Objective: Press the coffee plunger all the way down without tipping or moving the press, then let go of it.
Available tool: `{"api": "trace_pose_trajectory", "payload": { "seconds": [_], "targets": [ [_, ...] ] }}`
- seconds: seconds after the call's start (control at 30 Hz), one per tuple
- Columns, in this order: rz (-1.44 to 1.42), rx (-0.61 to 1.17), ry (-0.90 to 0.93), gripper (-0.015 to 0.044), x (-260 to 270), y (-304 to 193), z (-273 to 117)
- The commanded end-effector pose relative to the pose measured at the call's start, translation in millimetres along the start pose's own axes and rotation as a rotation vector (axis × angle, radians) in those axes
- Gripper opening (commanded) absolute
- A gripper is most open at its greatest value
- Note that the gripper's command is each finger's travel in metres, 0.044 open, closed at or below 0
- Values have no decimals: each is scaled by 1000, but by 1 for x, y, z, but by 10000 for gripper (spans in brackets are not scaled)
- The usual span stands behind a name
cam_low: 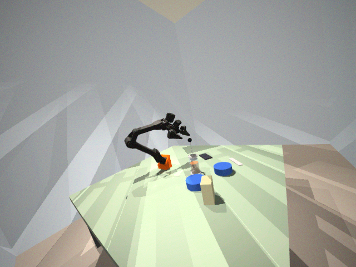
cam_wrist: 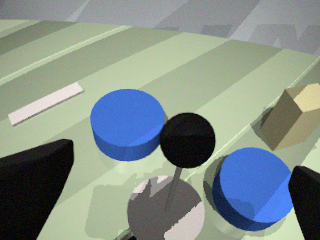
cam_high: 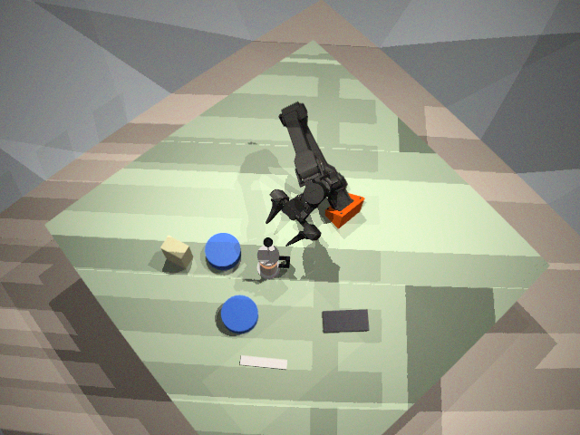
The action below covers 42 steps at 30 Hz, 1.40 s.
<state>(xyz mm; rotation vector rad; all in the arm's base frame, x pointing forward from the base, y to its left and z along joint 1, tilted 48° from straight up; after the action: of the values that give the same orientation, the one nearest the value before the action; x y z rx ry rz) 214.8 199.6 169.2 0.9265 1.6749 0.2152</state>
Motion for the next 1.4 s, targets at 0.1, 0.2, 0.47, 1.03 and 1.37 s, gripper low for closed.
{"api": "trace_pose_trajectory", "payload": {
  "seconds": [0.1,0.2,0.47,1.03,1.37],
  "targets": [
    [15,-6,-4,440,-3,-2,5],
    [16,-4,-3,440,-2,-2,10],
    [16,-3,-2,440,-2,-2,23],
    [15,-9,-5,335,-4,-2,41],
    [15,-9,-5,116,-4,-2,41]
  ]
}}
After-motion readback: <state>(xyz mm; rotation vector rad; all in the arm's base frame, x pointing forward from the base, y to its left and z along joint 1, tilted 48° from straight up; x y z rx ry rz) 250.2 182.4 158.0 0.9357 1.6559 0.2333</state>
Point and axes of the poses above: the point midway between the two fingers, 35 mm back from their tips, its own z axis out along the fingers, its own x axis across the jaws, y = z × x, the point moved 5 cm from there along -z, back along the fingers
